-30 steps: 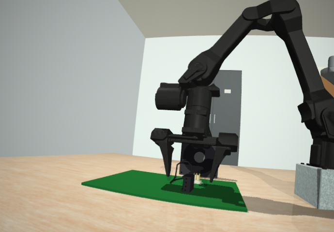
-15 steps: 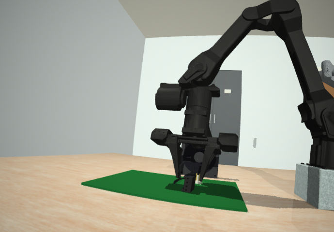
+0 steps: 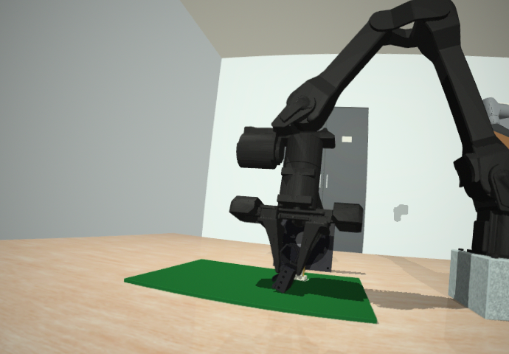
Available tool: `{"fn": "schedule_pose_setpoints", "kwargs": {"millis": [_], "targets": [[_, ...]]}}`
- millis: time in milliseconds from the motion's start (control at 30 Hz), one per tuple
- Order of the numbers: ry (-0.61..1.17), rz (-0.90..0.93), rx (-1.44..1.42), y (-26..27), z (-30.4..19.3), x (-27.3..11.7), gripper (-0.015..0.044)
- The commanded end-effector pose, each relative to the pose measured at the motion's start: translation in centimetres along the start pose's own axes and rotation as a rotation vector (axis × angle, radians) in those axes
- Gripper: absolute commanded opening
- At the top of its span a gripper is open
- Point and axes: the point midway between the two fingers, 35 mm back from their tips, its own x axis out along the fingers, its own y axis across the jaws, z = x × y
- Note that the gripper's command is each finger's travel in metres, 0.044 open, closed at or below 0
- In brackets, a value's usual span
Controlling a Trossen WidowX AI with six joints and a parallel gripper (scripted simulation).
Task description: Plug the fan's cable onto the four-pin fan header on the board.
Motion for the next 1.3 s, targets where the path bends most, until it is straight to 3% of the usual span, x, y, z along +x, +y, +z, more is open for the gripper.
{"fn": "schedule_pose_setpoints", "kwargs": {"millis": [0,133,233,1267], "targets": [[0.000,0.001,0.000,0.0,0.0,0.0,0.0103],[0.000,0.001,0.000,0.0,0.0,0.0,0.0076],[0.000,0.001,0.000,0.1,-0.1,-0.4,0.0000],[-0.003,-0.003,0.007,0.1,-2.4,-9.6,0.0000]]}}
